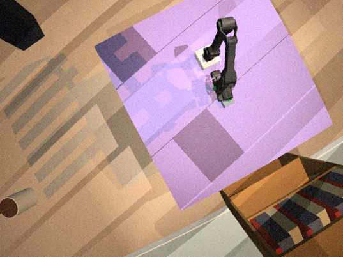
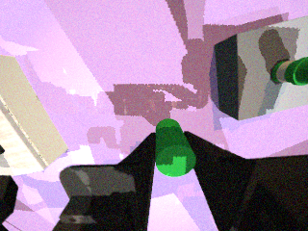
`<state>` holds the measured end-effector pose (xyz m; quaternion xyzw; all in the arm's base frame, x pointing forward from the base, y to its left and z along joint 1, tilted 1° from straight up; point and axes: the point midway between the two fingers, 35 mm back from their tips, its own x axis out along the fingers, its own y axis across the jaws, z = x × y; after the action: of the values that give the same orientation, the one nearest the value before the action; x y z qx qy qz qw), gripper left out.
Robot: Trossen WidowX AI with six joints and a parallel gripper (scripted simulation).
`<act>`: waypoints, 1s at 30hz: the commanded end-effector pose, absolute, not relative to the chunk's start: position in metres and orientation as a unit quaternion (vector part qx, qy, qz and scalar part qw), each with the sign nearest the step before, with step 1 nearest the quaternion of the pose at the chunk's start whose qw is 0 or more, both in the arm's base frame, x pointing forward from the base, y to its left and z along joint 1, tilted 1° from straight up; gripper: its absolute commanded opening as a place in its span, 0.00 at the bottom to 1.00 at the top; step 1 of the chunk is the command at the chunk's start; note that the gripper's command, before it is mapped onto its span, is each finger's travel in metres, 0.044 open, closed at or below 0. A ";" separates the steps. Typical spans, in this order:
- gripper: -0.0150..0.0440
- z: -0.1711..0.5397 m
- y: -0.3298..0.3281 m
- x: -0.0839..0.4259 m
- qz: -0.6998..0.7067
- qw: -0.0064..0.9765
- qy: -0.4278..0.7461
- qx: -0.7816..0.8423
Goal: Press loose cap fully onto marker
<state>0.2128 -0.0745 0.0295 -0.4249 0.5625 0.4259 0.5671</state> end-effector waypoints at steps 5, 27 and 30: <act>0.25 0.053 -0.075 0.213 0.424 0.566 0.562 -0.428; 0.25 0.085 -0.070 0.243 0.423 0.567 0.561 -0.429; 0.25 0.088 -0.069 0.249 0.423 0.567 0.562 -0.429</act>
<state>0.2417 -0.0698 0.0837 -0.4284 0.5599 0.4256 0.5673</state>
